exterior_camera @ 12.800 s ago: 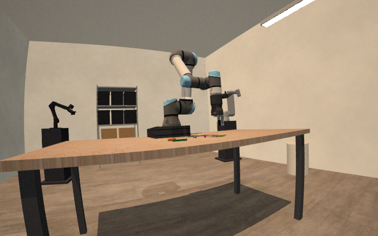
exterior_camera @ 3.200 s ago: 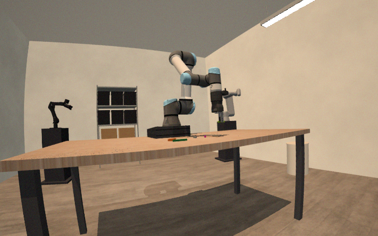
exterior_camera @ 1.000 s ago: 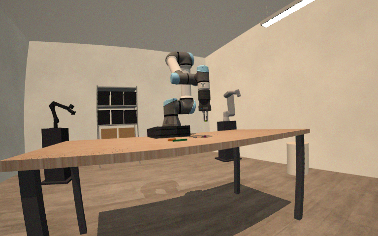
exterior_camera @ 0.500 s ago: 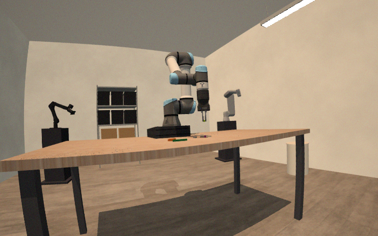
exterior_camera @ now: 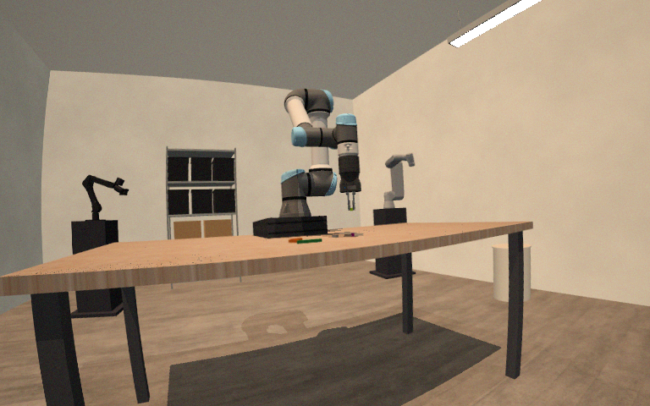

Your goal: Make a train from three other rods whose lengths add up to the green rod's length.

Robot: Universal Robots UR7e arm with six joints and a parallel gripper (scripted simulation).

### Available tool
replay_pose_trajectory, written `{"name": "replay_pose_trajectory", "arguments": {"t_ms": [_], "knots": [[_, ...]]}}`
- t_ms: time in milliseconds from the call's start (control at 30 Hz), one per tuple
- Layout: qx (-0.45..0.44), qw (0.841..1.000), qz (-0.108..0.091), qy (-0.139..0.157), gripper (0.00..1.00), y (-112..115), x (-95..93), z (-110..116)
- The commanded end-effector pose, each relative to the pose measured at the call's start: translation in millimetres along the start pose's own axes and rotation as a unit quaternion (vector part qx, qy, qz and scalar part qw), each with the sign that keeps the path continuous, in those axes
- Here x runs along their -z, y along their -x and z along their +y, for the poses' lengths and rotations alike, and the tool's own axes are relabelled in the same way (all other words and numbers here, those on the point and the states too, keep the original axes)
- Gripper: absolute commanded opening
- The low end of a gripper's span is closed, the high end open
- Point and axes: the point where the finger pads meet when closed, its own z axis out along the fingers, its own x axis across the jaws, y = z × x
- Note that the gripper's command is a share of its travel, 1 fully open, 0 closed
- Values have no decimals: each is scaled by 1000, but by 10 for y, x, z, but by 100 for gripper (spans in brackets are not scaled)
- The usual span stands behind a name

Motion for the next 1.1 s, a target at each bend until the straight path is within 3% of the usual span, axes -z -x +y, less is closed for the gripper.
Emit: {"name": "replay_pose_trajectory", "arguments": {"t_ms": [0, 200, 567, 1067], "knots": [[-1, 1000, 0, -2, 24, 12, -211, -6], [-1, 1000, 0, -2, 24, 15, -479, -7], [-1, 1000, 0, -2, 24, 17, -781, -8], [0, 1000, 0, 0, 24, 10, -831, 11]]}}
